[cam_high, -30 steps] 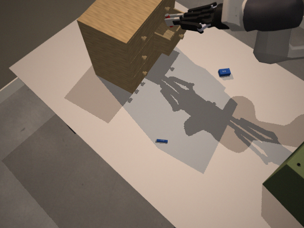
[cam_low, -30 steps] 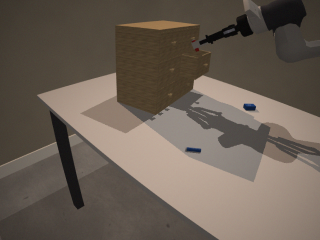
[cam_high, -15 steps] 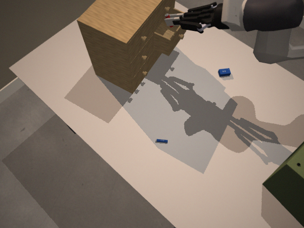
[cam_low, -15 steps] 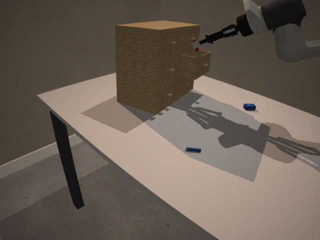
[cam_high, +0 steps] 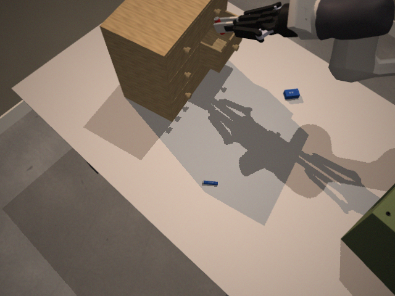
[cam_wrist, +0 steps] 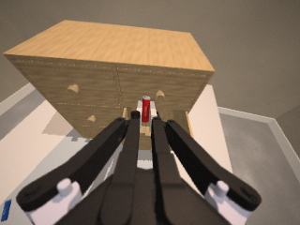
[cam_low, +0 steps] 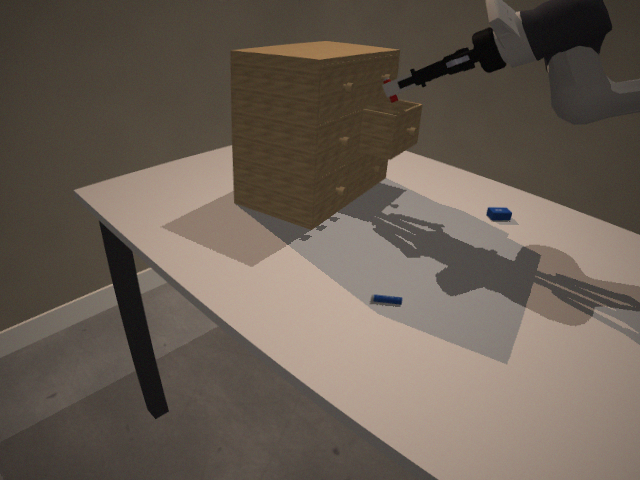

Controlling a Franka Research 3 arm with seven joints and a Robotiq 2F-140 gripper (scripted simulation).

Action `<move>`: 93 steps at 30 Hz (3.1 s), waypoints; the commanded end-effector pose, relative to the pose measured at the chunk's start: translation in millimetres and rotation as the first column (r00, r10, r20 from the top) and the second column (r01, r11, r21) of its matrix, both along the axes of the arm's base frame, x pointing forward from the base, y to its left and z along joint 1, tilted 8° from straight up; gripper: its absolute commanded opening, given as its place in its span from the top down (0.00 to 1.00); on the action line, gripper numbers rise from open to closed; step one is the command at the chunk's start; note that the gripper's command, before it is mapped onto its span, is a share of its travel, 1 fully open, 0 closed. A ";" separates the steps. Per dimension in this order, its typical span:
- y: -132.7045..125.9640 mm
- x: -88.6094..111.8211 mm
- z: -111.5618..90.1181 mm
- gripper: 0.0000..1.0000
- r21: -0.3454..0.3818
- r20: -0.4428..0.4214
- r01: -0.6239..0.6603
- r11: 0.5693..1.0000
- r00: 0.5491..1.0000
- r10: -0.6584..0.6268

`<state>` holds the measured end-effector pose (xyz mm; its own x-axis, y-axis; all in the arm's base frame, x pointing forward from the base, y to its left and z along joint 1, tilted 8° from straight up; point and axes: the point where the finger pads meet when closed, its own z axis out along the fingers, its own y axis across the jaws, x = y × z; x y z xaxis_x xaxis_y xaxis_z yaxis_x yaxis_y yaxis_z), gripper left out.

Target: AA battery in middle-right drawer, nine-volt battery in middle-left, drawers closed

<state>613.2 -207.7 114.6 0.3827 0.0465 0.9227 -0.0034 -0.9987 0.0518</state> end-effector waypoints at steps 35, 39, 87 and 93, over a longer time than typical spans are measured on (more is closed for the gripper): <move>-1.2 -2.4 -0.2 0.00 0.004 -0.001 0.004 1.000 1.000 -0.004; -1.2 -10.3 -0.7 0.00 0.004 -0.001 0.004 1.000 1.000 -0.004; -0.5 -174.0 -12.6 0.00 0.004 -0.001 0.004 1.000 1.000 -0.004; -0.6 -174.0 -12.5 0.00 0.004 -0.005 0.005 1.000 1.000 -0.005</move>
<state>439.4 -210.2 100.5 0.3893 0.0364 0.9204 -0.0138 -0.9989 0.0453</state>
